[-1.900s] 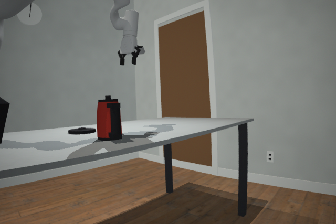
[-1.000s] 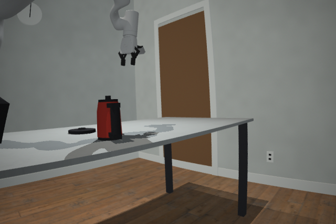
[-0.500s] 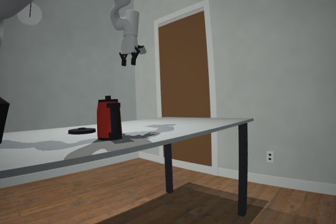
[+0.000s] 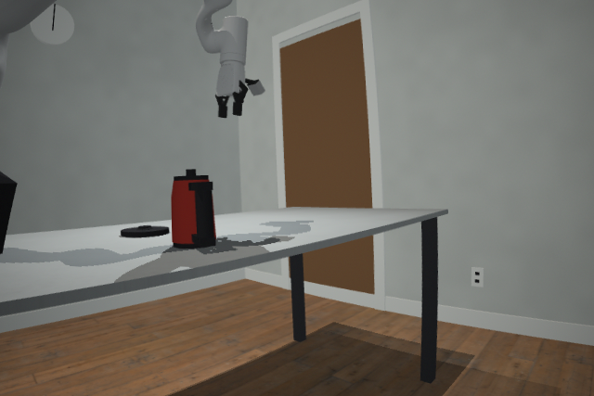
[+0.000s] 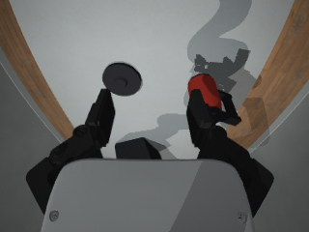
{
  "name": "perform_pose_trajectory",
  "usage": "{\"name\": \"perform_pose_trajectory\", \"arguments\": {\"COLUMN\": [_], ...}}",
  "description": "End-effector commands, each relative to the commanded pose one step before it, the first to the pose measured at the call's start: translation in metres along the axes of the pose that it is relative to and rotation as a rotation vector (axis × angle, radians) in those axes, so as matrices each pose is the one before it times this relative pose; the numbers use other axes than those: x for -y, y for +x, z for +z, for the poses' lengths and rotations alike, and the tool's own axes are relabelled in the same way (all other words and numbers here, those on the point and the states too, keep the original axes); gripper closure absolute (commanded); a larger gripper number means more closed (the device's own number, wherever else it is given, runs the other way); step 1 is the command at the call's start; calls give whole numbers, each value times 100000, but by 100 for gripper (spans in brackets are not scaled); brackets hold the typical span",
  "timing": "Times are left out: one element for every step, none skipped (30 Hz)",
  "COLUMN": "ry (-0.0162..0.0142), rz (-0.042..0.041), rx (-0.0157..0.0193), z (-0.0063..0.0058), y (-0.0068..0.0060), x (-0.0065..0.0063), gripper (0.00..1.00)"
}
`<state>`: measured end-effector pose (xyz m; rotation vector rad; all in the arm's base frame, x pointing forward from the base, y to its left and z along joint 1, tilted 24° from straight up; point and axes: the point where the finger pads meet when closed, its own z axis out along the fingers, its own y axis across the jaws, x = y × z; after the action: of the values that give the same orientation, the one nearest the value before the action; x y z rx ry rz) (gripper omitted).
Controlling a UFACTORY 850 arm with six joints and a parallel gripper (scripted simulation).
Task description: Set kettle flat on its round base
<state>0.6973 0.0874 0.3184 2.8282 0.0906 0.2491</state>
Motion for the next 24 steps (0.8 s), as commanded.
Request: {"name": "perform_pose_trajectory", "arguments": {"ry": [-576, -141, -143, -144, -145, -145, -145, -144, -143, 0, 0, -142, -140, -138, -135, -132, -129, -125, -121, -117, -112, -107, -102, -96], "rz": [7027, 1923, 1984, 2043, 2101, 2158, 2213, 2267, 2318, 0, 0, 2368, 2416, 2462, 2506, 2548, 2587, 2625, 2660, 2693, 2724, 2753, 2779, 2802], "rx": [-662, -85, -90, -94, -98, -102, -107, -111, -115, 0, 0, -119, -122, -126, -129, -132, -135, -138, -140, -142, -144, -145, -146, -146], "z": [150, 79, 82, 84, 87, 90, 92, 95, 97, 0, 0, 99, 102, 104, 106, 108, 109, 111, 113, 114, 115, 116, 118, 118], "y": [-453, -129, -129, -129, -129, -128, -127, -125, -123, 0, 0, -121, -118, -114, -111, -106, -102, -97, -92, -87, -81, -75, -68, -62], "x": [-1289, -358, -371, -383, -394, -406, -417, -428, -439, 0, 0, -450, -459, -469, -478, -487, -495, -503, -511, -518, -524, -530, -535, -540], "gripper": [19, 19, 19, 19, 19, 19, 19, 19, 19, 19, 19, 19, 19, 19, 19, 19, 19, 19, 19, 19, 19, 19, 19, 19]}}
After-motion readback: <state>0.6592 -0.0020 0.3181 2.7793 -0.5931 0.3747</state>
